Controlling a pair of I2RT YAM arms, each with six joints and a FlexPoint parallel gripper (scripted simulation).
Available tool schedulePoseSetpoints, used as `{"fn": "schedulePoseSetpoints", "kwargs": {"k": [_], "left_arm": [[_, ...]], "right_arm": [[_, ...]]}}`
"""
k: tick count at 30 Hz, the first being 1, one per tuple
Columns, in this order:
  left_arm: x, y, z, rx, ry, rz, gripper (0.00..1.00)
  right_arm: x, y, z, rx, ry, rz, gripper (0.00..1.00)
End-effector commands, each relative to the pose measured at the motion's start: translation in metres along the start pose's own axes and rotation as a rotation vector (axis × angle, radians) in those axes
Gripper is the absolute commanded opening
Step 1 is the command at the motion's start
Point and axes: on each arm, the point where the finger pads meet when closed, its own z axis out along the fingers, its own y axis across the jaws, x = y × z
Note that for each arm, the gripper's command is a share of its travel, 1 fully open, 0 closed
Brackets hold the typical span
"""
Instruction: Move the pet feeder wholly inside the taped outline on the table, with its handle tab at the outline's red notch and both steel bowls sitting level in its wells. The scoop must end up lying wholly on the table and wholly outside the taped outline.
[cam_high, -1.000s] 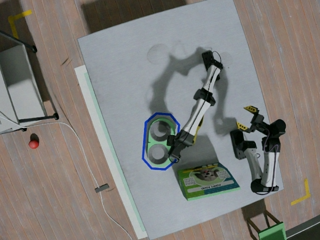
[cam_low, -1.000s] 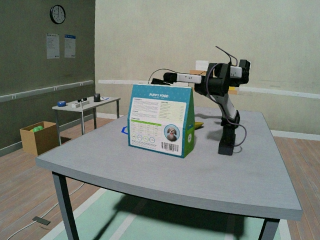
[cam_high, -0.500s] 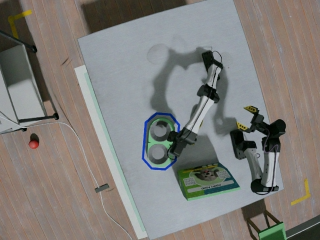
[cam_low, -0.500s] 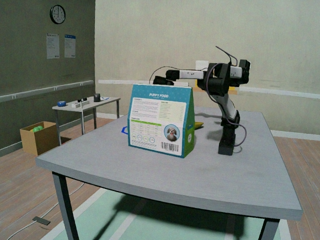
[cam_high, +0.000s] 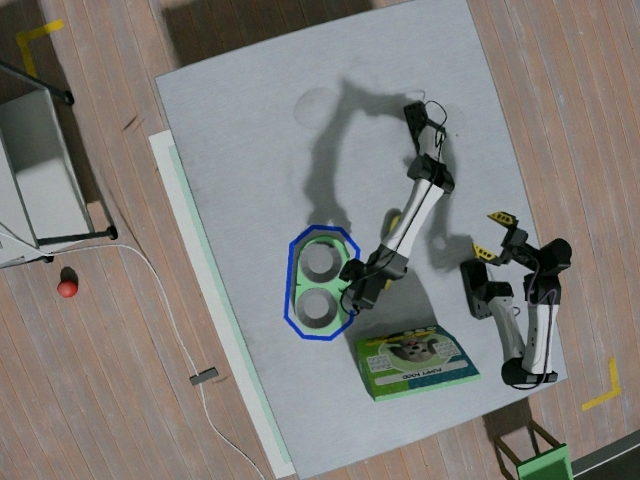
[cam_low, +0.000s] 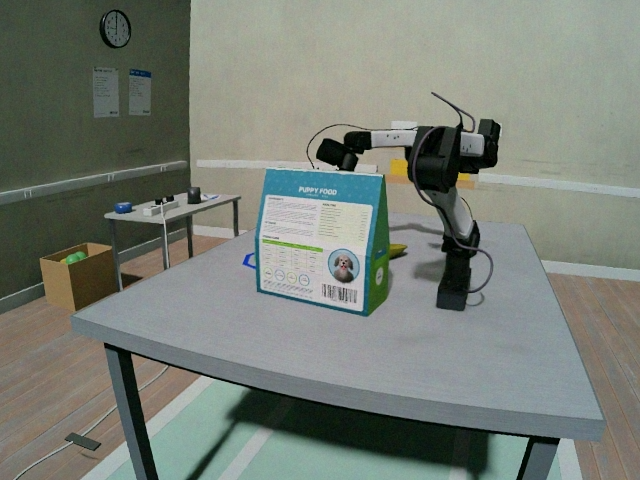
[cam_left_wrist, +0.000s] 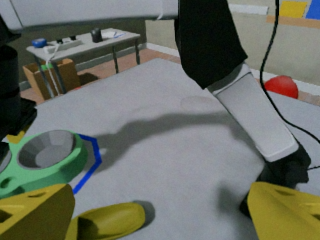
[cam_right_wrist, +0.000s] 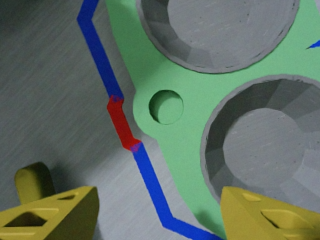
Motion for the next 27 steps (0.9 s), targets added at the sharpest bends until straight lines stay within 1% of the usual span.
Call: {"fn": "schedulePoseSetpoints", "kwargs": {"k": [1, 3, 27], "left_arm": [[-0.0053, 0.0005, -0.0014, 0.006, -0.010, -0.020, 0.88], [-0.0053, 0.0005, -0.0014, 0.006, -0.010, -0.020, 0.88], [-0.0053, 0.0005, -0.0014, 0.006, -0.010, -0.020, 0.88]], "right_arm": [[-0.0142, -0.0023, -0.0185, 0.017, -0.076, 0.014, 0.61], [-0.0186, -0.0023, -0.0226, 0.017, -0.091, 0.014, 0.61], [-0.0184, -0.0019, -0.0227, 0.016, -0.090, 0.012, 0.61]]}}
